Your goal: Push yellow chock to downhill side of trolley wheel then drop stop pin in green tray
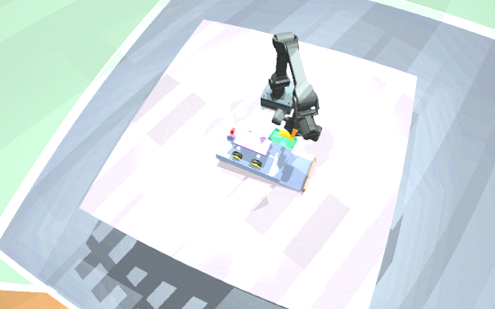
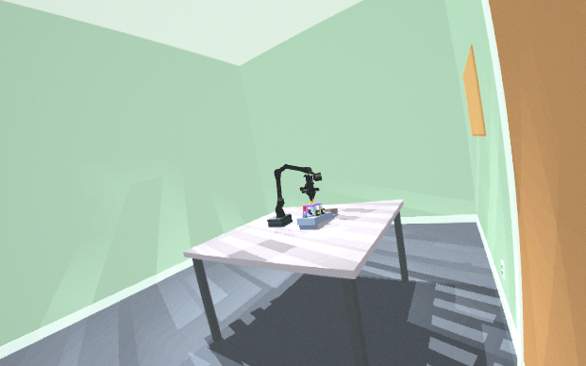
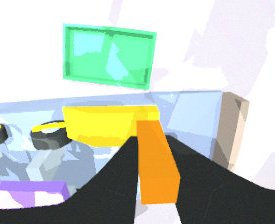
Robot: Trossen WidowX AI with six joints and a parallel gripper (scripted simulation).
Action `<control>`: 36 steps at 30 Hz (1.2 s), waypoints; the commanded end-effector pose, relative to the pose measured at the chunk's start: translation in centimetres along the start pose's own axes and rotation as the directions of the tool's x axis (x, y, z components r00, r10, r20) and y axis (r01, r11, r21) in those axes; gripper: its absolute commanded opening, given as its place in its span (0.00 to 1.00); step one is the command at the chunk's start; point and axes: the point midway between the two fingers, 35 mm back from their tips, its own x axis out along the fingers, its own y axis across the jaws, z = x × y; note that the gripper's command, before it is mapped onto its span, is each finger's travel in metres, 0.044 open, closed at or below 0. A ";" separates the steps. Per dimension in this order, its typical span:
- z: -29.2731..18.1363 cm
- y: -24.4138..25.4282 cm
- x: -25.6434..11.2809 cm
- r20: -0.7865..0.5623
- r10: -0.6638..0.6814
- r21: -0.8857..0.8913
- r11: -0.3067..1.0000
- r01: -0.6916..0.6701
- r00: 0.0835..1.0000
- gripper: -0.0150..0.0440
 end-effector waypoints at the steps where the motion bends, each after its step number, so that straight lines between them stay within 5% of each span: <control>1: -0.1 0.0 -0.1 -0.005 0.006 -0.042 0.999 -0.006 1.000 0.25; 20: -3.1 -0.5 0.5 -0.008 0.006 -0.042 0.999 -0.006 1.000 0.25; 36: -3.1 -0.6 4.5 -0.008 0.006 -0.042 0.999 -0.006 1.000 0.25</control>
